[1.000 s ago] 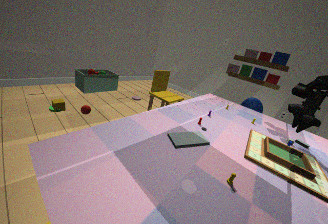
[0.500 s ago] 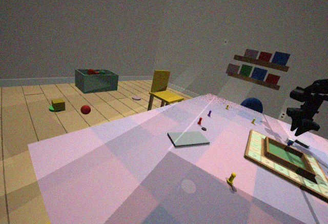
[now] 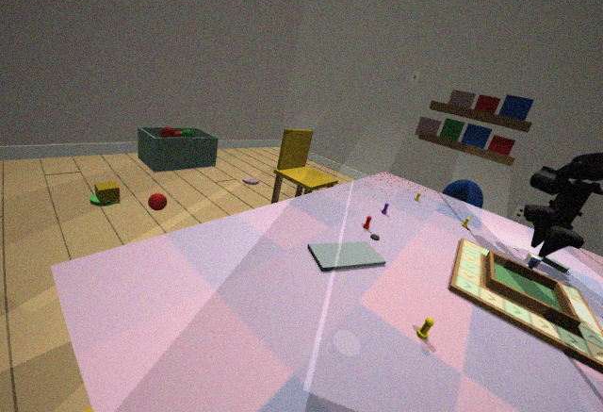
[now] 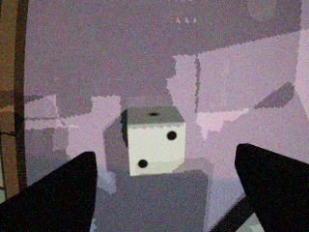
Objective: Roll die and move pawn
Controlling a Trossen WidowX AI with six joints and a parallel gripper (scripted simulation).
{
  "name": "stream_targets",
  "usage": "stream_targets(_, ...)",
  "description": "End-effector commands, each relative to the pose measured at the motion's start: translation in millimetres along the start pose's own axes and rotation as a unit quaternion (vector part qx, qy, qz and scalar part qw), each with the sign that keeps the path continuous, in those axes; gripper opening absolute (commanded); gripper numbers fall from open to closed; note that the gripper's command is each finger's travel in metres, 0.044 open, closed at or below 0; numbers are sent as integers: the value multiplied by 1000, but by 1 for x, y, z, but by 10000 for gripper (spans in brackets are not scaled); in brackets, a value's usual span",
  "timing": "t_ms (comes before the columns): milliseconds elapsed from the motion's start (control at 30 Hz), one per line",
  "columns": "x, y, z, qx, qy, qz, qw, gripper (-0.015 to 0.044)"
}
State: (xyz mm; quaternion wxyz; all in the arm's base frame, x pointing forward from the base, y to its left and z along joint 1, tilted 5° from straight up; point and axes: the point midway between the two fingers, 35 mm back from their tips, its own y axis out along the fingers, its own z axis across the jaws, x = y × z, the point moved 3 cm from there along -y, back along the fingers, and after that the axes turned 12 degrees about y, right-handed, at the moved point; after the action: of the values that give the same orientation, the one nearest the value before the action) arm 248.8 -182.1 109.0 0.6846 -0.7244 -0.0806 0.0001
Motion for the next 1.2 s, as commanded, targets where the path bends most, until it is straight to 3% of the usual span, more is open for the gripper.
stream_targets(0, -3, 12, 1, 4, -1, 9, 1000, 275)
stream_targets(500, -3, 30, 2, 4, -1, 9, 1000, 275)
stream_targets(700, -3, 30, 2, 4, -1, 9, 1000, 118)
stream_targets(967, -3, 30, 2, 4, -1, 9, 1000, 64)
stream_targets(1067, -3, 26, 2, 4, -1, 9, 1000, 0)
stream_targets(1167, 0, 9, 1, 4, -1, 9, 1000, 0)
